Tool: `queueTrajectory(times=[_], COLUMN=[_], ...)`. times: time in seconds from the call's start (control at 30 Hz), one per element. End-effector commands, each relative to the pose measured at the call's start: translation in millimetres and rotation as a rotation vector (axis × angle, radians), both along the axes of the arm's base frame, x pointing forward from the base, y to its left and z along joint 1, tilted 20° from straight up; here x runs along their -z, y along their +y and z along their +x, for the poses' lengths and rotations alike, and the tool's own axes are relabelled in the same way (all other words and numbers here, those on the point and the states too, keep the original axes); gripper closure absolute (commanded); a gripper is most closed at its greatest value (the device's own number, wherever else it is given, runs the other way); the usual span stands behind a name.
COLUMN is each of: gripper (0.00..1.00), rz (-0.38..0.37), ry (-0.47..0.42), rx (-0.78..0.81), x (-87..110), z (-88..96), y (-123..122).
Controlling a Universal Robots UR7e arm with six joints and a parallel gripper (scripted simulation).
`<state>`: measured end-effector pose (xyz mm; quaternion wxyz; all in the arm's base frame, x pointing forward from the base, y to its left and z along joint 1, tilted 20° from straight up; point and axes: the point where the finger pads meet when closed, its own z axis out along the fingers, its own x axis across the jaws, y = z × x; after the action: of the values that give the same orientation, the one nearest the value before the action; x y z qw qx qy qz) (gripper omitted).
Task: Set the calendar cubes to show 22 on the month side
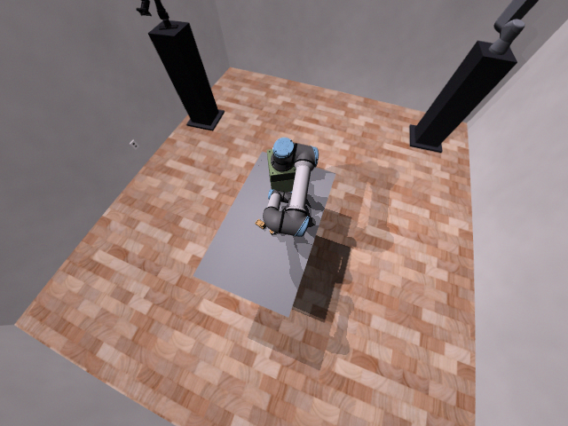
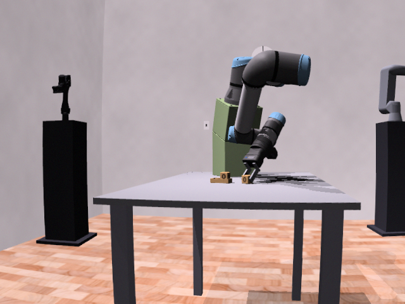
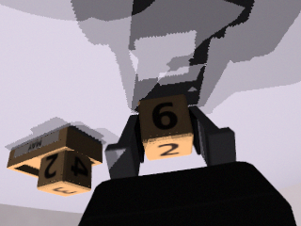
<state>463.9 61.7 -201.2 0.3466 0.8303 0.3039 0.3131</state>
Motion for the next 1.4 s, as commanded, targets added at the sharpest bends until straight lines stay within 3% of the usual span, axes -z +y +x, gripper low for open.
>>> queueTrajectory(times=[0.0,0.7,1.37], gripper=[0.4,0.4,0.4], rz=[0.0,0.0,0.018], ry=[-0.001,-0.001,0.028], rx=[0.0,0.0,-0.012], x=[-4.0,-63.7,-65.8], z=[-1.0,-20.9,-19.8], y=[-1,-9,-10])
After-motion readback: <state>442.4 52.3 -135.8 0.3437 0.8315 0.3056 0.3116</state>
